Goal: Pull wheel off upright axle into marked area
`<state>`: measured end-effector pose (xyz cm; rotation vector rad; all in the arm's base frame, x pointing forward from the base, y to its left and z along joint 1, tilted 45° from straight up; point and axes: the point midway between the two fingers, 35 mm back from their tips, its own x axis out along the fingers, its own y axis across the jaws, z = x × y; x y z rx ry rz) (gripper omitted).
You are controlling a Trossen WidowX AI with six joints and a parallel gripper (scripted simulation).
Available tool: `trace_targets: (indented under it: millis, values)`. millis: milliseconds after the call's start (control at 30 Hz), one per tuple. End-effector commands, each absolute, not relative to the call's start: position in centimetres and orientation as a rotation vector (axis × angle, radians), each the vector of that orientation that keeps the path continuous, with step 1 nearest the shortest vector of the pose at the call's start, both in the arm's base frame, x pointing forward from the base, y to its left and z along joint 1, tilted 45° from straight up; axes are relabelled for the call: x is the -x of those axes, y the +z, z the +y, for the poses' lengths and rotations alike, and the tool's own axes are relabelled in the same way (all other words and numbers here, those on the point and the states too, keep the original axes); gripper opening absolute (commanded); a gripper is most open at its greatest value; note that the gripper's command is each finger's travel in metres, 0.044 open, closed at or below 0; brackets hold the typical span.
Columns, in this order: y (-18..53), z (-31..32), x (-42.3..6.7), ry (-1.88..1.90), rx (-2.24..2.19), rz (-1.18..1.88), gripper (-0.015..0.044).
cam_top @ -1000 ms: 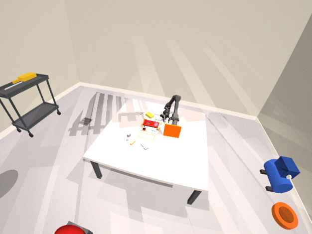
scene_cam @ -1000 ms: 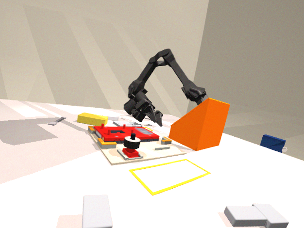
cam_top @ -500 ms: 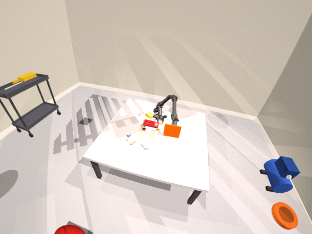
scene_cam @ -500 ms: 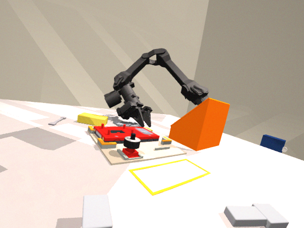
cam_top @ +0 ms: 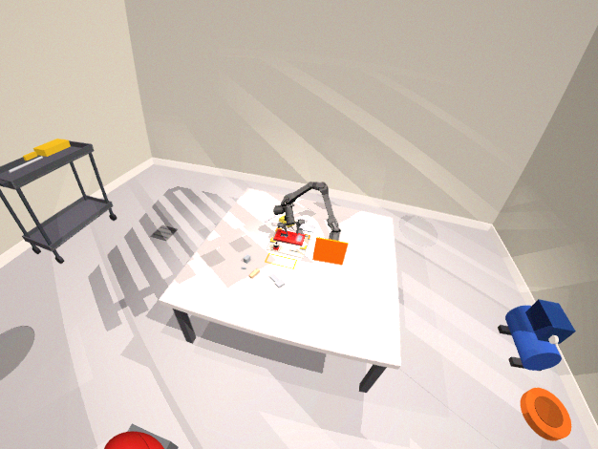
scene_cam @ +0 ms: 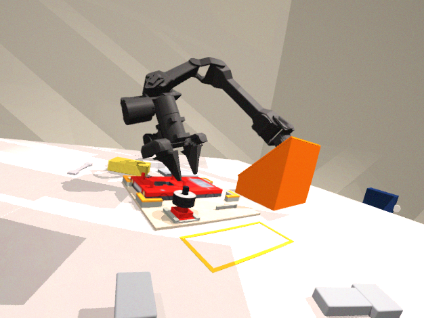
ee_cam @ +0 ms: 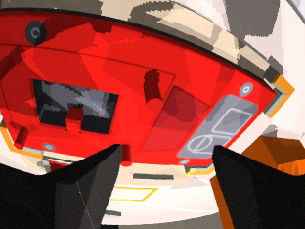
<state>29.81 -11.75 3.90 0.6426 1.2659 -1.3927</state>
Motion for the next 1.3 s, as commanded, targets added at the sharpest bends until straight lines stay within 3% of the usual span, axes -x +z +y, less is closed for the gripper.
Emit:
trace_targets:
  millis: [0, 467, 933, 1267]
  values:
    - [3.1, -9.3, -32.0, -1.450, -0.616, 1.133, 0.0300]
    - [0.4, 2.9, -37.4, -1.441, -0.662, 0.580, 0.0300]
    - [-0.2, 3.0, -36.7, -1.439, -0.665, 0.574, 0.0300]
    - [-4.5, -1.2, -37.1, -1.439, -0.663, 0.572, 0.0300]
